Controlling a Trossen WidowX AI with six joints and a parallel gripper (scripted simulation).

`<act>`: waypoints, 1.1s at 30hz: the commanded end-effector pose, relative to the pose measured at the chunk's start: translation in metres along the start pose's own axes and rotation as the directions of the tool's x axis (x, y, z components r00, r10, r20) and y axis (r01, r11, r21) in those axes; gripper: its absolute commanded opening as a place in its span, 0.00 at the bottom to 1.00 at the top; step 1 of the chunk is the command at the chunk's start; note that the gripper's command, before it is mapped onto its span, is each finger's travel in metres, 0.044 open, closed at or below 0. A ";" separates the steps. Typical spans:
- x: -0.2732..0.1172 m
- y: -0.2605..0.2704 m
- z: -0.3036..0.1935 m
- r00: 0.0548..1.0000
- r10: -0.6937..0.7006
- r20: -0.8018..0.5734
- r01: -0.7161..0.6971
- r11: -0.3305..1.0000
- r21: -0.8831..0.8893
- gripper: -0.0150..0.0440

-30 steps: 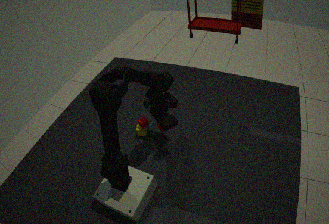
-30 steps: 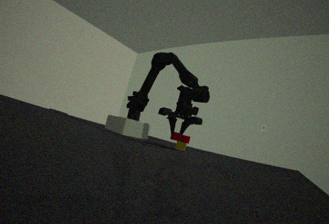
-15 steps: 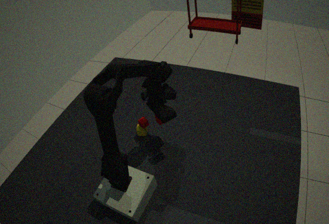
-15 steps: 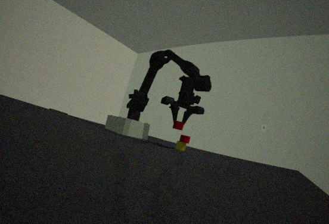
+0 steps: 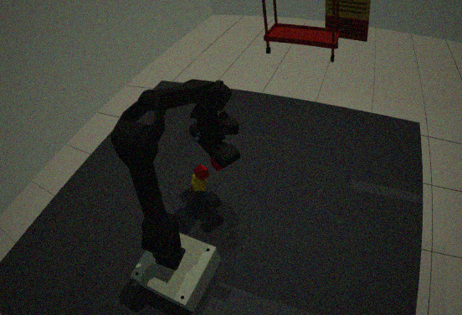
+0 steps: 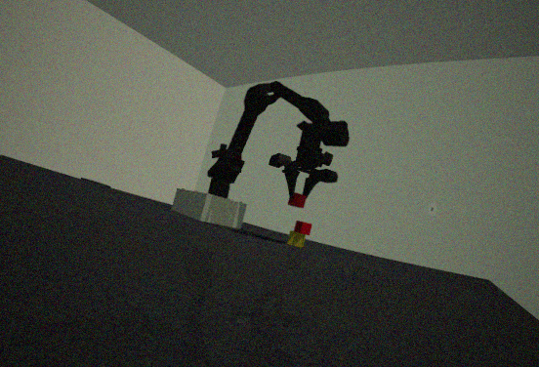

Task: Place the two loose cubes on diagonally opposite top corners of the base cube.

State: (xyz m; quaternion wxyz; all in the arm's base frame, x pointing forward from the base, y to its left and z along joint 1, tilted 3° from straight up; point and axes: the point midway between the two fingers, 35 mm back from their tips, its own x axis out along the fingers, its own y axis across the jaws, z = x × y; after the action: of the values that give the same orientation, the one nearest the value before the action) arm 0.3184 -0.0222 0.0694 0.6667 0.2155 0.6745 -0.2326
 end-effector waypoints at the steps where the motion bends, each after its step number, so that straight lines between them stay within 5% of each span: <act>1: 0.001 0.008 -0.011 1.000 -0.001 0.000 0.001 1.000 -0.020 0.43; 33: 0.013 0.054 -0.081 1.000 0.002 -0.006 -0.003 0.987 -0.160 0.43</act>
State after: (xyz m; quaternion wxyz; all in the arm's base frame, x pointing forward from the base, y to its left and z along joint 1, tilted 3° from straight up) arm 0.2884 0.0686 0.0620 0.6825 0.1612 0.6909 -0.1760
